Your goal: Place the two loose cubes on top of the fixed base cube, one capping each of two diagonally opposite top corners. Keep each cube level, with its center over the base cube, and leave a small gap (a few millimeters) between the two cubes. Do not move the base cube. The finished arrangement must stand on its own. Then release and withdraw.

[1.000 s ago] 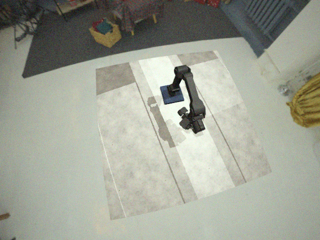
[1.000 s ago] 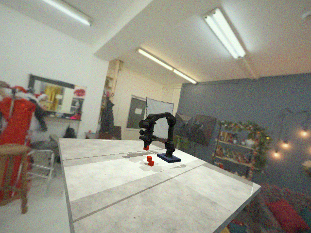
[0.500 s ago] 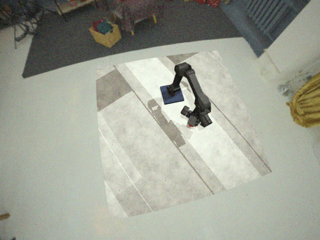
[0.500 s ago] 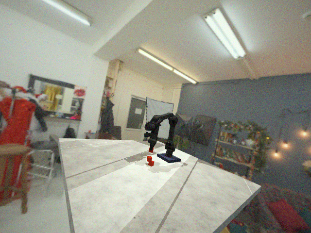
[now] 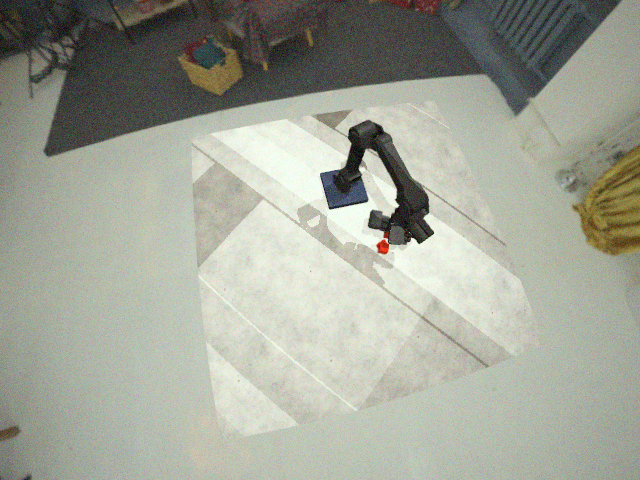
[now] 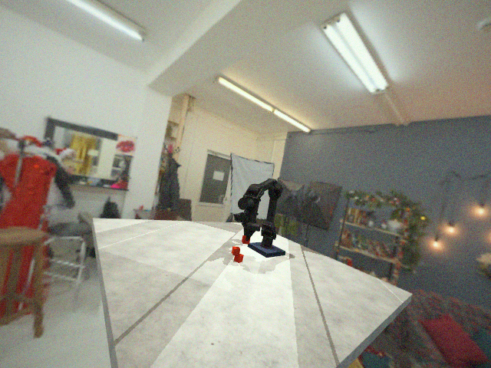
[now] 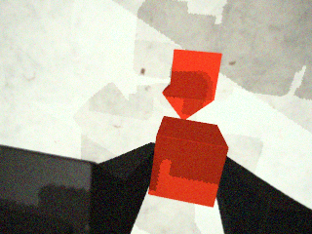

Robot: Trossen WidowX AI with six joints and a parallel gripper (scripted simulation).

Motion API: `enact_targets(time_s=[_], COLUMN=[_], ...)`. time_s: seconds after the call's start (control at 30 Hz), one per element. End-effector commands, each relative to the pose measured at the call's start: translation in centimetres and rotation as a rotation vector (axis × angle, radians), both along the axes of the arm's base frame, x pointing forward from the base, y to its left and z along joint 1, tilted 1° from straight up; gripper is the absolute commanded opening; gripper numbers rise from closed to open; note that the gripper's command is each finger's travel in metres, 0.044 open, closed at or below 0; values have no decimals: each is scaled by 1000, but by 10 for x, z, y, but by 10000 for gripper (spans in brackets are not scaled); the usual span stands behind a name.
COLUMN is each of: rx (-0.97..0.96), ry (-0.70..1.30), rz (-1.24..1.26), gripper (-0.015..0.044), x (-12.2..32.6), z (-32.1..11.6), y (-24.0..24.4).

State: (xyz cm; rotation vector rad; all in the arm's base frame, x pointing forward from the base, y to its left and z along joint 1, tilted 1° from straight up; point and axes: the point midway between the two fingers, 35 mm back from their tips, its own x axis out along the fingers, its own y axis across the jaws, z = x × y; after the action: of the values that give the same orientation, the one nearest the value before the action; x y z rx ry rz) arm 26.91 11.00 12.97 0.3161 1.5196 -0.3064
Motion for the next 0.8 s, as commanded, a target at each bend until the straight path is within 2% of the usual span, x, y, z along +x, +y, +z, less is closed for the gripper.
enact_targets(time_s=[0.0,0.37,0.77], rx=[3,3,3], ry=[-3,-3,-3], rz=[22,27,27], gripper=[105,105,105], x=[-2,-2,-2], z=[0,-30,-31], y=[1,1,1])
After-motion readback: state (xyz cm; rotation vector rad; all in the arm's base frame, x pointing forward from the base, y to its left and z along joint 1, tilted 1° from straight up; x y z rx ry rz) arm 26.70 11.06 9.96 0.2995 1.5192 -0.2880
